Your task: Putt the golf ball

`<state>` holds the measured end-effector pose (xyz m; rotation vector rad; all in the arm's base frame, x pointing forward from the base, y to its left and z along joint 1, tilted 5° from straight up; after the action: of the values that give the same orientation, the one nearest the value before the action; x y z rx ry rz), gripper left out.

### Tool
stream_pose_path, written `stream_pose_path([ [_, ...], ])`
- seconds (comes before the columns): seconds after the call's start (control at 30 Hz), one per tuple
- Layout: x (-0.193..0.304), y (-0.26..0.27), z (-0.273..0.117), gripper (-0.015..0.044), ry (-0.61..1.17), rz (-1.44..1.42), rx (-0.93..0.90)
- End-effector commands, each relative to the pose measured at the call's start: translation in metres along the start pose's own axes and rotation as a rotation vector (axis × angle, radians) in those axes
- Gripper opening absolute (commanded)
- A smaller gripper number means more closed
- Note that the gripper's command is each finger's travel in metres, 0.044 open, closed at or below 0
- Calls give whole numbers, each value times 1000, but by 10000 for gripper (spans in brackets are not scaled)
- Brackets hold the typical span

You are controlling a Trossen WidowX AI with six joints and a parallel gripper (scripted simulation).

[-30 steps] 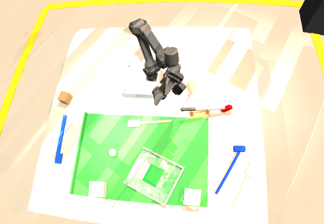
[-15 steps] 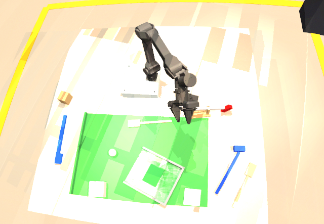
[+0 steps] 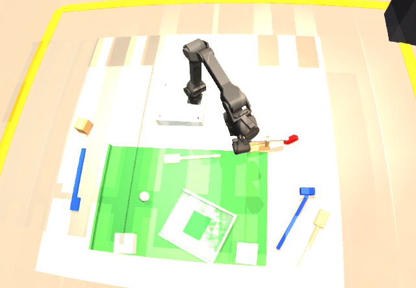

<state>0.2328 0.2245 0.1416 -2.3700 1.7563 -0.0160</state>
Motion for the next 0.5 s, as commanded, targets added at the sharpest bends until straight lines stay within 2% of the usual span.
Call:
stream_pose_path([
  [0.0,-1,19,-2,440,-9,120,-177],
  [0.2,0,18,-1,440,-9,120,-177],
  [0.47,0,22,21,440,-9,120,-177],
])
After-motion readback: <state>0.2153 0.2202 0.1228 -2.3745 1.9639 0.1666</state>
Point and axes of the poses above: the point midway between the two fingers, 35 mm back from their tips, its own z axis out along the fingers, its own y axis across the jaws, x = y × z, the point moved 1 cm from there along -z, back along the fingers, and after that the axes turned 6 degrees about z, right-handed, at the moved point
